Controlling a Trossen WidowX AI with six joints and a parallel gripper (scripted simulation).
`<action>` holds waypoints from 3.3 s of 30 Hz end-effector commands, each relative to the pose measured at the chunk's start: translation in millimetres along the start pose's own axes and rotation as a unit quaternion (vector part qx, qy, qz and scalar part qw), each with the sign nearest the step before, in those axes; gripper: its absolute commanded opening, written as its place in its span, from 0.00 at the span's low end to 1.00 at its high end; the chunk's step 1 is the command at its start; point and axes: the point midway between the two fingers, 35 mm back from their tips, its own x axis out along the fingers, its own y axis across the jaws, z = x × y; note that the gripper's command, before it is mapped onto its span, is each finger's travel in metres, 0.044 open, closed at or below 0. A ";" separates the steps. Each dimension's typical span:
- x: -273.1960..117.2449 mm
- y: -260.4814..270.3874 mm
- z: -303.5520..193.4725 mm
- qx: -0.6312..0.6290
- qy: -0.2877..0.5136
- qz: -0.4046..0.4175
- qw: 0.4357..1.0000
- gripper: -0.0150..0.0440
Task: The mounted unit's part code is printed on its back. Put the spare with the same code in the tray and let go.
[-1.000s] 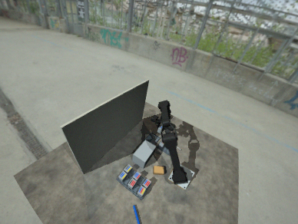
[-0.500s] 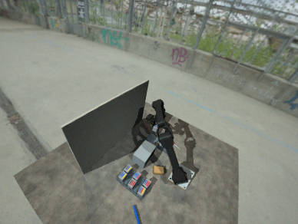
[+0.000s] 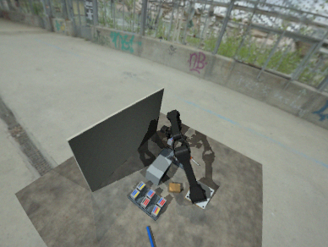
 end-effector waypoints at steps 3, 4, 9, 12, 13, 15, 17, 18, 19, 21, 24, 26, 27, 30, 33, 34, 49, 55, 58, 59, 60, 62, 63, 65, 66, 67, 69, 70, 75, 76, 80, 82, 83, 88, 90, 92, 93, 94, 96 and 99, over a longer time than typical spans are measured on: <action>6.0 0.0 0.3 0.003 0.002 0.000 1.000 0.25; 6.7 0.1 0.4 0.003 0.002 0.000 1.000 0.25; 10.3 0.6 0.8 0.002 0.002 0.000 1.000 0.25; 12.5 0.9 1.0 0.002 0.002 0.000 1.000 0.25; 13.2 1.0 1.0 0.002 0.002 0.000 1.000 0.25; 14.6 1.2 1.1 0.002 0.002 0.000 1.000 0.25; 16.1 1.4 1.3 0.002 0.002 0.000 1.000 0.25; 16.8 1.5 1.3 0.002 0.002 0.000 1.000 0.25; 17.5 1.6 1.4 0.001 0.002 0.000 1.000 0.25; 18.9 1.7 1.5 0.001 0.002 0.000 1.000 0.25; 21.1 2.0 1.6 0.001 0.002 0.000 1.000 0.25; 22.6 2.1 1.7 0.001 0.002 0.000 1.000 0.25; 23.3 2.2 1.8 0.001 0.002 0.000 1.000 0.25; 25.5 2.4 1.9 0.001 0.002 0.000 1.000 0.25; 27.6 2.6 2.0 0.000 0.002 0.000 1.000 0.25; 28.3 2.7 2.0 0.000 0.002 0.000 1.000 0.25; 39.2 3.5 2.4 -0.001 0.002 -0.001 1.000 0.25; 43.5 3.7 2.5 -0.002 0.002 -0.001 1.000 0.25; 45.7 3.8 2.6 -0.002 0.002 -0.001 1.000 0.25; 46.4 3.8 2.6 -0.002 0.002 -0.001 1.000 0.25; 47.2 3.8 2.6 -0.002 0.002 -0.001 1.000 0.25; 48.6 3.8 2.6 -0.002 0.002 -0.001 1.000 0.25; 49.3 3.9 2.6 -0.002 0.002 -0.001 1.000 0.25; 50.8 3.9 2.6 -0.002 0.002 -0.001 1.000 0.25; 51.5 3.9 2.6 -0.003 0.002 -0.001 1.000 0.25; 52.2 3.9 2.6 -0.003 0.002 -0.001 1.000 0.25; 53.7 3.9 2.6 -0.003 0.002 -0.001 1.000 0.25; 54.4 3.9 2.6 -0.003 0.002 -0.001 1.000 0.25; 58.0 4.0 2.5 -0.003 0.002 -0.001 1.000 0.25; 58.7 4.0 2.5 -0.003 0.002 -0.001 1.000 0.25; 61.6 3.9 2.5 -0.004 0.002 -0.001 1.000 0.25; 63.0 3.9 2.4 -0.004 0.002 -0.001 1.000 0.25; 63.7 3.9 2.4 -0.004 0.002 -0.001 1.000 0.25; 67.3 3.8 2.3 -0.004 0.002 -0.001 1.000 0.25; 68.8 3.8 2.2 -0.005 0.002 -0.001 1.000 0.25; 70.2 3.7 2.2 -0.005 0.002 -0.001 1.000 0.25; 70.9 3.7 2.1 -0.005 0.002 -0.002 1.000 0.25; 71.6 3.6 2.1 -0.005 0.002 -0.002 1.000 0.25; 73.1 3.6 2.0 -0.005 0.002 -0.002 1.000 0.25; 75.2 3.5 1.9 -0.005 0.002 -0.002 1.000 0.25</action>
